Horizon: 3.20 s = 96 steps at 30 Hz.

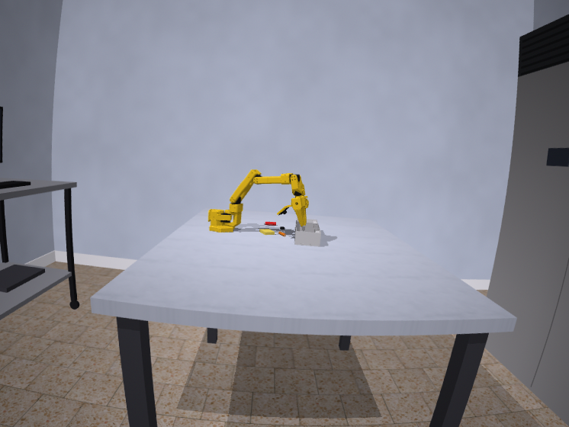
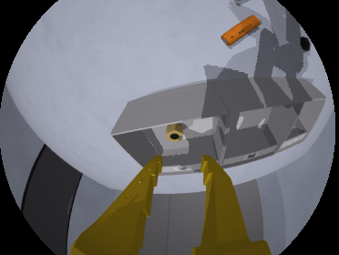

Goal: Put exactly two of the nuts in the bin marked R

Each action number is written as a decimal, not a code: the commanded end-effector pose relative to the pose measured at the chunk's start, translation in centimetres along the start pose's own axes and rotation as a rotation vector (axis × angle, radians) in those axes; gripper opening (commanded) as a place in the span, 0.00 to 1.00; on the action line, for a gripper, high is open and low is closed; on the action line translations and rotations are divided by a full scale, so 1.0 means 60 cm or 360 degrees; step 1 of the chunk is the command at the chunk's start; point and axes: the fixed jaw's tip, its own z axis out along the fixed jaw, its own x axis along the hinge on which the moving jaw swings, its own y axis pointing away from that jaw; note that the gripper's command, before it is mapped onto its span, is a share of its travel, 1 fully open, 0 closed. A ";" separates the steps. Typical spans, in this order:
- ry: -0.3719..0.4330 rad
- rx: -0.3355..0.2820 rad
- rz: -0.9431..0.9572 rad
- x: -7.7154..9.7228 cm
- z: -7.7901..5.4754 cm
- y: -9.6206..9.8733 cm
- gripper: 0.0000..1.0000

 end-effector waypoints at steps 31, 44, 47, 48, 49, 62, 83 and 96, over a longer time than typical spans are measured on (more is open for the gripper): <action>0.0159 0.0009 0.0035 0.021 -0.041 -0.005 0.17; 0.0153 0.0031 0.0283 0.011 -0.052 -0.014 0.17; 0.0152 0.0034 0.0312 0.010 -0.053 -0.015 0.17; 0.0151 0.0036 0.0342 0.009 -0.055 -0.016 0.17; 0.0150 0.0039 0.0374 0.007 -0.056 -0.017 0.17; 0.0127 0.0080 0.0903 -0.016 -0.079 -0.036 0.17; 0.0064 0.0137 0.1850 -0.064 -0.115 -0.066 0.17; -0.0006 0.0163 0.2643 -0.106 -0.138 -0.088 0.17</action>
